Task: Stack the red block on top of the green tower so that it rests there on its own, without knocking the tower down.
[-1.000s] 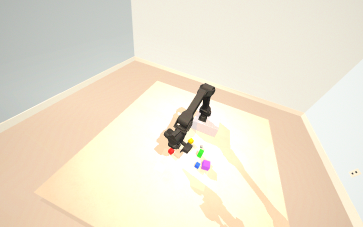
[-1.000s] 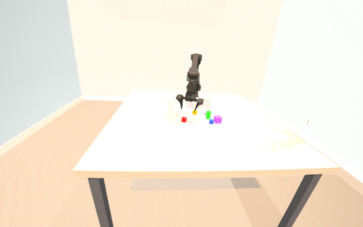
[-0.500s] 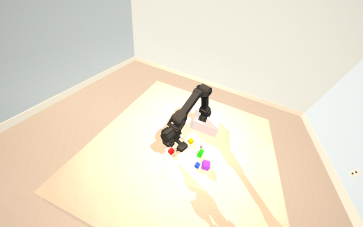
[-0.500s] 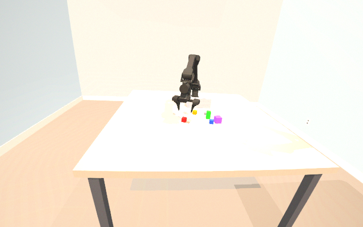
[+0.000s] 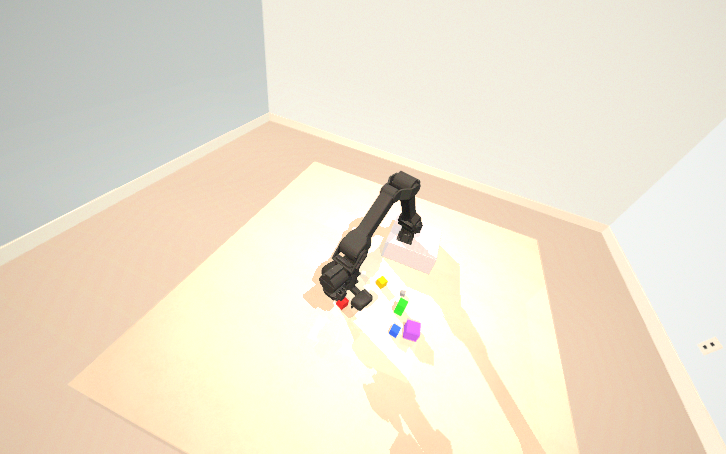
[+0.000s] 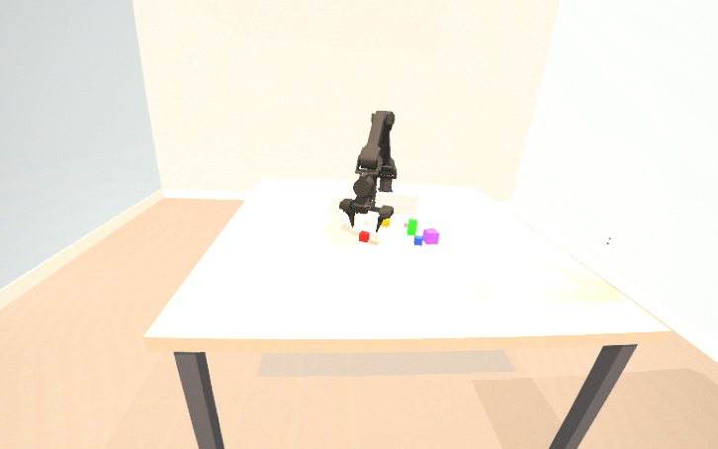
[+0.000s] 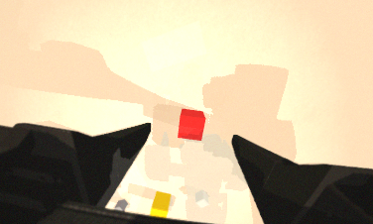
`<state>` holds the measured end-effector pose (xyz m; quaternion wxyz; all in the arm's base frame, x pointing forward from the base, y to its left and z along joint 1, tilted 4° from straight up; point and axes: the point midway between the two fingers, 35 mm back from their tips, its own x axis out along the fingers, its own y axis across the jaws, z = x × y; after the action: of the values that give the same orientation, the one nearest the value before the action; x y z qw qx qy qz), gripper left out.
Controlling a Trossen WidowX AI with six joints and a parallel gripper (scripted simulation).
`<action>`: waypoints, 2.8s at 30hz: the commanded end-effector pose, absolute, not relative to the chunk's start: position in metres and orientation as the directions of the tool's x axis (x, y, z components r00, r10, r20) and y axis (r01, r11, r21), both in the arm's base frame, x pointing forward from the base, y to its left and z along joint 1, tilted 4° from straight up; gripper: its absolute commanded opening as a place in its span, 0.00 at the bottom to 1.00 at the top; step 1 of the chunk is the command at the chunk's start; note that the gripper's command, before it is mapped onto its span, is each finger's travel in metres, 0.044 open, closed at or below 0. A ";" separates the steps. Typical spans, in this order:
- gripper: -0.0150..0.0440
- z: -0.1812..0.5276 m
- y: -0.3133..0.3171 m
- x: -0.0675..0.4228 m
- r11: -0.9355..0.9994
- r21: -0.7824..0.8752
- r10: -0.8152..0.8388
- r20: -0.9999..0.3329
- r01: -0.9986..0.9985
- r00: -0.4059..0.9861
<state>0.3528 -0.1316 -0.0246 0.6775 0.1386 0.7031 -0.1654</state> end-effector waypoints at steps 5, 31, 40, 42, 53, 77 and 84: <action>1.00 -0.040 -0.131 0.352 0.907 -0.041 -0.024 -0.999 0.419 -0.045; 1.00 -0.061 -0.132 0.350 0.907 -0.041 -0.024 -0.999 0.419 -0.045; 0.73 -0.061 -0.132 0.350 0.905 -0.045 -0.027 -0.998 0.423 -0.049; 0.64 -0.061 -0.132 0.350 0.905 -0.045 -0.027 -0.998 0.423 -0.049; 0.35 -0.061 -0.132 0.350 0.905 -0.045 -0.027 -0.998 0.423 -0.049; 0.25 0.039 -0.129 0.355 0.907 -0.040 -0.024 -0.999 0.419 -0.044; 0.25 0.059 -0.129 0.356 0.907 -0.040 -0.024 -0.999 0.419 -0.044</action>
<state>0.3554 -0.1299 0.0477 0.6755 0.1370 0.7060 -0.1629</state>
